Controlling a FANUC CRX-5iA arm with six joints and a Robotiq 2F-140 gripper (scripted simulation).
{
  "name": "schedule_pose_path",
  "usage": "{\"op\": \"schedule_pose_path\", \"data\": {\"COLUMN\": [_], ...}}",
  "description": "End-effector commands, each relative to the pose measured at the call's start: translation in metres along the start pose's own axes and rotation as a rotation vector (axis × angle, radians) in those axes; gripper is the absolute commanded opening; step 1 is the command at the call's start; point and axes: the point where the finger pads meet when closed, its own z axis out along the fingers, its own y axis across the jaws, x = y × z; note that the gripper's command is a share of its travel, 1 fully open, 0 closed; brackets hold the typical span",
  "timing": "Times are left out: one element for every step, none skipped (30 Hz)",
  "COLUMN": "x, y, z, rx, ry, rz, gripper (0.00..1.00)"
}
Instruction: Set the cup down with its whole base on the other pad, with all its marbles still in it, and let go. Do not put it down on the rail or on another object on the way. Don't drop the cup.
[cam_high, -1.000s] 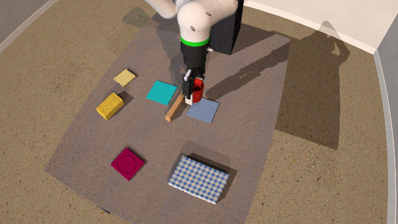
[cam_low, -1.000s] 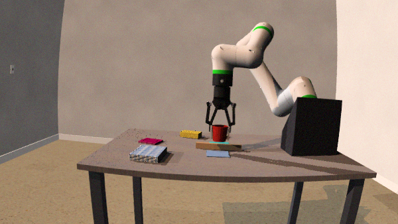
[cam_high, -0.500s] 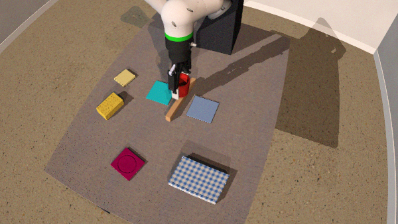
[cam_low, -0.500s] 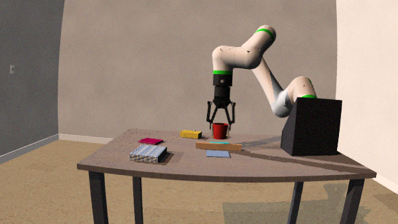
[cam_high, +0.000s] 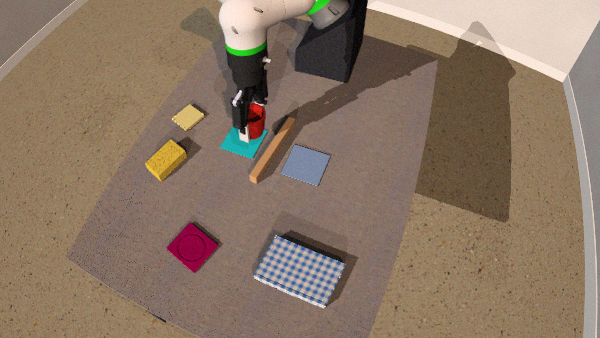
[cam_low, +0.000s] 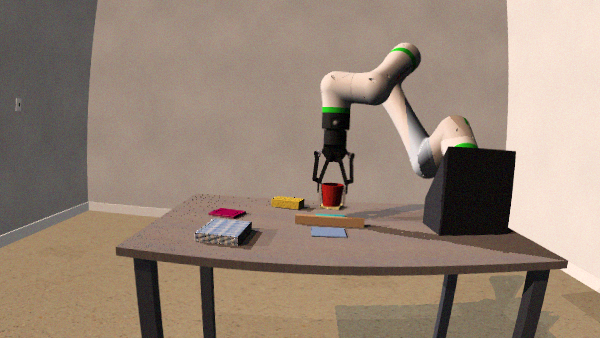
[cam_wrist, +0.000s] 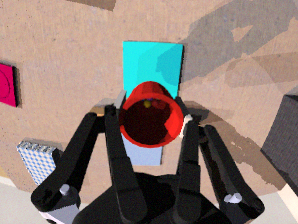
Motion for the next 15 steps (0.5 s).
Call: {"op": "schedule_pose_path", "data": {"x": [0.01, 0.013, 0.016, 0.019, 0.021, 0.023, 0.025, 0.027, 0.029, 0.03, 0.03, 0.03, 0.031, 0.032, 0.033], "y": [0.0, 0.0, 0.0, 0.0, -0.001, -0.001, -0.001, -0.001, -0.001, -0.001, -0.001, -0.001, -0.001, -0.001, -0.001], "z": [0.0, 0.0, 0.0, 0.0, 0.0, 0.0, 0.0, 0.0, 0.0, 0.0, 0.0, 0.0, 0.0, 0.0, 0.0], "rx": [0.0, 0.0, 0.0, 0.0, 0.0, 0.0, 0.0, 0.0, 0.0, 0.0, 0.0, 0.0, 0.0, 0.0, 0.0], "ry": [0.0, 0.0, 0.0, 0.0, 0.0, 0.0, 0.0, 0.0, 0.0, 0.0, 0.0, 0.0, 0.0, 0.0, 0.0], "rz": [0.0, 0.0, 0.0, 0.0, 0.0, 0.0, 0.0, 0.0, 0.0, 0.0, 0.0, 0.0, 0.0, 0.0, 0.0], "gripper": [0.49, 0.49, 0.49, 0.49, 0.49, 0.49, 0.49, 0.49, 0.49, 0.49, 0.49, 0.49, 0.49, 0.49, 0.49]}}
